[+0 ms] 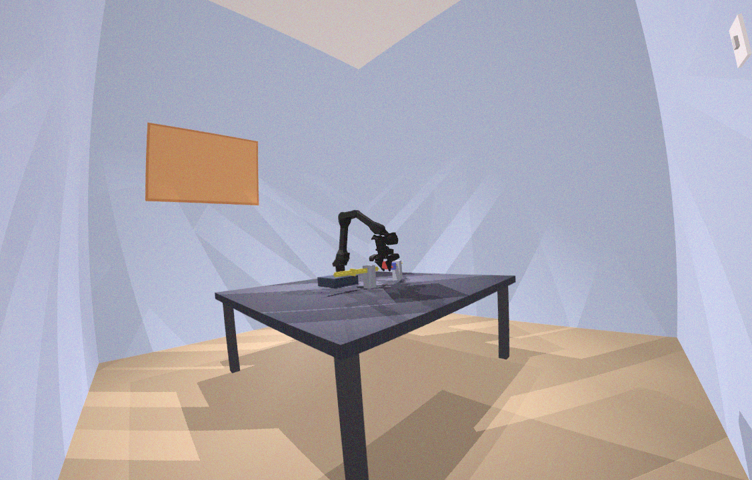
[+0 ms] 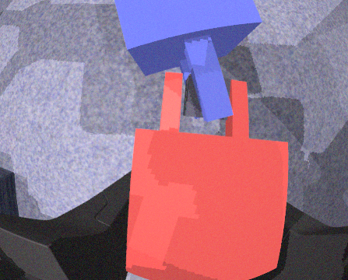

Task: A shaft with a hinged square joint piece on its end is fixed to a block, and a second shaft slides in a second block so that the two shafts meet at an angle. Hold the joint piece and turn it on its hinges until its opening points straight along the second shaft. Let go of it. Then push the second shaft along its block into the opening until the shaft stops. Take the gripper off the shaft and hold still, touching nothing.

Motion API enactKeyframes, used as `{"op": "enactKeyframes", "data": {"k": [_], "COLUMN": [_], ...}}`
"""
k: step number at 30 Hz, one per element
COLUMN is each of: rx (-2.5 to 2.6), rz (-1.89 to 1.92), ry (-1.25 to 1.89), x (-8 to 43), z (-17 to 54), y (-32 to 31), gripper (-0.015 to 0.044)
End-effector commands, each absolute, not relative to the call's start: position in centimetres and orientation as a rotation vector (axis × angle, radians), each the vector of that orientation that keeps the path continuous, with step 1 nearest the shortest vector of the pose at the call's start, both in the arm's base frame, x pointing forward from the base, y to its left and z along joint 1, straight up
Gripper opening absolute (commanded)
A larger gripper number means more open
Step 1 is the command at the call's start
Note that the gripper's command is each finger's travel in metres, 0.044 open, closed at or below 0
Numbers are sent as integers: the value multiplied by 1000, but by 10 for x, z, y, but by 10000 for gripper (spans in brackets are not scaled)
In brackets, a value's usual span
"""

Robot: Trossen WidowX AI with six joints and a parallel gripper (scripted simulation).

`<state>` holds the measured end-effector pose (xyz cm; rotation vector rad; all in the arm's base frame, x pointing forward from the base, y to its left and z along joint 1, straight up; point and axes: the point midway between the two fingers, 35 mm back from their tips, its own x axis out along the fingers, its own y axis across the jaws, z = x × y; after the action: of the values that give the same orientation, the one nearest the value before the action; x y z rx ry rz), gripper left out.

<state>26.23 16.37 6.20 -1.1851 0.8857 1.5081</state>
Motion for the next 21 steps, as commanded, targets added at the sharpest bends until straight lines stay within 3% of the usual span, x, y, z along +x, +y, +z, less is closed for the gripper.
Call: {"op": "enactKeyframes", "data": {"k": [1,12,17,21], "rx": [-1180,-1185,-1185,-1185], "rz": [1509,1508,1508,1508], "ry": [883,885,885,885], "x": [262,262,262,262], "z": [62,62,62,62], "y": [164,164,164,164], "gripper": [0,0,131,173]}}
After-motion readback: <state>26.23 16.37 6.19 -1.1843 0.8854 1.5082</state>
